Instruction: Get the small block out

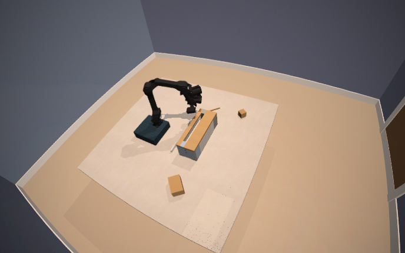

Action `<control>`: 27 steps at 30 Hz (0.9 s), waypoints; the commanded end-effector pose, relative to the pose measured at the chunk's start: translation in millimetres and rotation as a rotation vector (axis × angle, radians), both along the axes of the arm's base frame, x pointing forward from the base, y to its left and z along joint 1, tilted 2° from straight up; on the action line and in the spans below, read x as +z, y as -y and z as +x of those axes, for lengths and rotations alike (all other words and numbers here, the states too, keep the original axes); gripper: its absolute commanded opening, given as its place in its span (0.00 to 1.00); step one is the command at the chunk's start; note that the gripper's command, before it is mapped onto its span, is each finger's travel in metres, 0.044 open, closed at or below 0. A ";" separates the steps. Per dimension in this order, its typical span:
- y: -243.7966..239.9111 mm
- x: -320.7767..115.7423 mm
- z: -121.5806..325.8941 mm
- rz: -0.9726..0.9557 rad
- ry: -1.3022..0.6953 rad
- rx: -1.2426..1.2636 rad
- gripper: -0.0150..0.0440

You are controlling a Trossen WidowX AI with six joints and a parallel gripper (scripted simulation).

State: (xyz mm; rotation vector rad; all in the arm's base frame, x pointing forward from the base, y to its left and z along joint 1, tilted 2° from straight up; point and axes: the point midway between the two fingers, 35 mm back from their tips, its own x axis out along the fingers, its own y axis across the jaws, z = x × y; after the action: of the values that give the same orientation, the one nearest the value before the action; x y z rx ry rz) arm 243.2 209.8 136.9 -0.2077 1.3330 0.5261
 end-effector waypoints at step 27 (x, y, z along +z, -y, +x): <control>-15.5 7.9 -29.2 -0.725 0.558 2.284 0.74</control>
State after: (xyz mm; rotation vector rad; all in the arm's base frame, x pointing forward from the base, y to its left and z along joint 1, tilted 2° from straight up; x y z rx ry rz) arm 224.1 222.6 138.2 -1.6050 0.6608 1.3047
